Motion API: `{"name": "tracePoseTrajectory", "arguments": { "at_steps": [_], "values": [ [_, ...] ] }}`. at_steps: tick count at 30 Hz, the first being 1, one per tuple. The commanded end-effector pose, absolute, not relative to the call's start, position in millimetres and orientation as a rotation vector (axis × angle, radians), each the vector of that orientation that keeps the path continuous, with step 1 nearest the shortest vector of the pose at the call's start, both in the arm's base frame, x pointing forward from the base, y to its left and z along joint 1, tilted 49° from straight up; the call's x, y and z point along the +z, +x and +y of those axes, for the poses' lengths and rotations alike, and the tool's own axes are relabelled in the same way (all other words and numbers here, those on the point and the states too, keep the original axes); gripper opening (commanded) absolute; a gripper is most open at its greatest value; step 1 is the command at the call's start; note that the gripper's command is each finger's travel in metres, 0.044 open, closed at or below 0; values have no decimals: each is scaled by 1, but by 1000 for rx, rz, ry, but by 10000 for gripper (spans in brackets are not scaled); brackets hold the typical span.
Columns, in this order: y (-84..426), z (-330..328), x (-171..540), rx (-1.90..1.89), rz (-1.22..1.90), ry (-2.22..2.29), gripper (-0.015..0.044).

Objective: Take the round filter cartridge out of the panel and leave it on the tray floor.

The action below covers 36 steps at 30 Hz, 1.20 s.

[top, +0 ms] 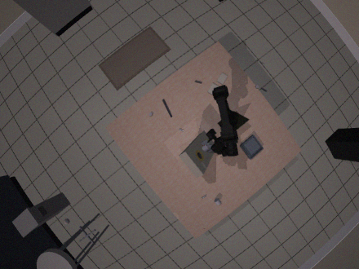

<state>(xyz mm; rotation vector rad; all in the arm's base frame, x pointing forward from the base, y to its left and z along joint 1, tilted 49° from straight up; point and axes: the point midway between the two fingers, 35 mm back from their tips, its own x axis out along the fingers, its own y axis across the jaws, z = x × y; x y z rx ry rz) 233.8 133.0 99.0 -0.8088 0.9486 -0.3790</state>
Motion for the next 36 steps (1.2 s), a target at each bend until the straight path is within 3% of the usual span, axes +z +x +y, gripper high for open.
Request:
{"name": "tracePoseTrajectory", "arguments": {
  "at_steps": [1,29,36],
  "values": [
    [234,128,94,-388,964,-797,305],
    [257,100,70,-390,960,-797,305],
    [255,103,71,-390,966,-792,258]
  ]
}}
